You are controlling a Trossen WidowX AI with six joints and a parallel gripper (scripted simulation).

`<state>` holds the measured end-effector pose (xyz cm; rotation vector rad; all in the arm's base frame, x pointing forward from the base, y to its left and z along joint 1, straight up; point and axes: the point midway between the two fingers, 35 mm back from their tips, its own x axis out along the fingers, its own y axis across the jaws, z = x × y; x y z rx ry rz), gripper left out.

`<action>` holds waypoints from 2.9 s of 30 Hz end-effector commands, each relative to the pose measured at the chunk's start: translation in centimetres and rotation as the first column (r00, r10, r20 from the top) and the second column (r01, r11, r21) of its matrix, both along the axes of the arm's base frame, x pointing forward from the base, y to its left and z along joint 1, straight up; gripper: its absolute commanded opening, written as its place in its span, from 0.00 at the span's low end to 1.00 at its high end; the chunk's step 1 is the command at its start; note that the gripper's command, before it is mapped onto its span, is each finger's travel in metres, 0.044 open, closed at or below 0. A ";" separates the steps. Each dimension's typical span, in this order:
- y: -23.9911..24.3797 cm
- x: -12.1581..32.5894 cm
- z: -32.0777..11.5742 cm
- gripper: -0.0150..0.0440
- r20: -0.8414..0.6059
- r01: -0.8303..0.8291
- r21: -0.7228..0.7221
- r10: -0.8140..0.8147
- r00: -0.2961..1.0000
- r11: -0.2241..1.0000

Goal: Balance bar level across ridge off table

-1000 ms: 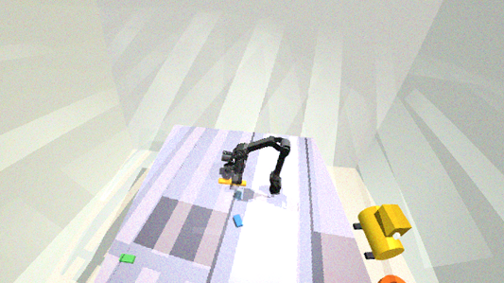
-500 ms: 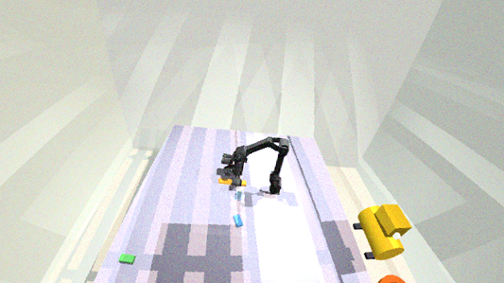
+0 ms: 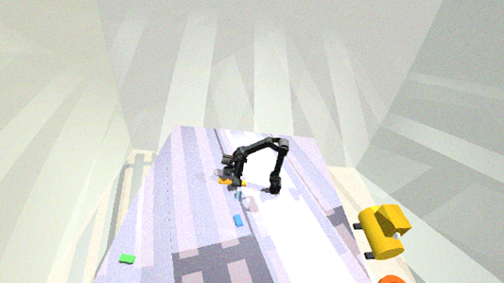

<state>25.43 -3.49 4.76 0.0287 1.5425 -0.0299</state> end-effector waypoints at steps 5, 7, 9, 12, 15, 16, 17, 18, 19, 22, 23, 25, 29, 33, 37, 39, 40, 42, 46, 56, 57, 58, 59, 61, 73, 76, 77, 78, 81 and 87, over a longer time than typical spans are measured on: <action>0.0 0.0 0.0 0.51 0.000 0.000 0.000 0.000 1.000 1.000; 0.0 0.0 0.0 0.49 0.000 0.000 0.000 0.000 1.000 1.000; 0.0 0.0 0.0 0.46 0.000 0.000 0.000 0.000 1.000 1.000; 0.0 0.0 0.0 0.40 0.000 0.000 0.000 0.000 1.000 1.000; 0.0 0.1 0.6 0.26 0.000 0.000 0.000 0.000 1.000 1.000; 0.0 0.2 0.8 0.25 0.000 0.000 0.000 0.000 1.000 1.000; 0.0 0.2 1.1 0.25 0.000 0.000 0.000 0.000 1.000 1.000; 0.0 0.2 1.3 0.25 0.000 0.000 0.000 0.000 1.000 1.000; 0.0 0.3 1.6 0.25 0.000 -0.001 0.000 0.001 1.000 1.000; -0.1 0.4 2.3 0.25 0.001 -0.001 0.000 0.001 1.000 1.000; -0.1 0.4 2.6 0.25 0.001 -0.001 0.000 0.001 1.000 1.000; -0.1 0.4 3.1 0.25 0.001 -0.001 -0.001 0.001 1.000 1.000; -0.1 0.5 4.1 0.25 0.001 -0.001 -0.001 0.001 1.000 1.000; -0.1 0.5 5.1 0.25 0.001 -0.002 -0.001 0.002 1.000 1.000; -0.1 0.5 6.1 0.25 0.001 -0.002 -0.001 0.002 1.000 1.000; -0.1 0.5 6.6 0.25 0.001 -0.002 -0.002 0.002 1.000 1.000; -0.1 0.4 6.9 0.25 0.001 -0.002 -0.002 0.002 1.000 1.000; -0.1 0.4 7.4 0.25 0.001 -0.002 -0.002 0.002 1.000 1.000; -0.1 0.3 8.4 0.25 0.001 -0.003 -0.002 0.003 1.000 1.000; 0.0 -0.2 10.9 0.25 0.000 -0.004 -0.003 0.004 1.000 1.000; 0.0 -0.2 11.0 0.25 0.000 -0.010 -0.003 0.010 1.000 1.000; 0.2 -0.3 11.0 0.25 0.000 -0.030 -0.003 0.030 1.000 1.000; 0.5 -0.3 11.0 0.25 0.000 -0.062 -0.004 0.062 0.998 0.998; 1.2 -0.5 11.0 0.25 -0.001 -0.141 -0.005 0.141 0.990 0.990; 4.7 -1.7 11.1 0.25 -0.005 -0.577 -0.013 0.577 0.816 0.816; 5.5 -2.0 11.1 0.25 -0.007 -0.670 -0.015 0.670 0.742 0.742; 5.7 -2.2 11.1 0.25 -0.007 -0.699 -0.015 0.699 0.715 0.715; 5.9 -2.3 11.1 0.25 -0.008 -0.726 -0.016 0.726 0.687 0.687; 6.5 -2.7 11.1 0.25 -0.010 -0.803 -0.017 0.803 0.596 0.596; 7.4 -3.2 11.1 0.25 -0.014 -0.920 -0.020 0.920 0.392 0.391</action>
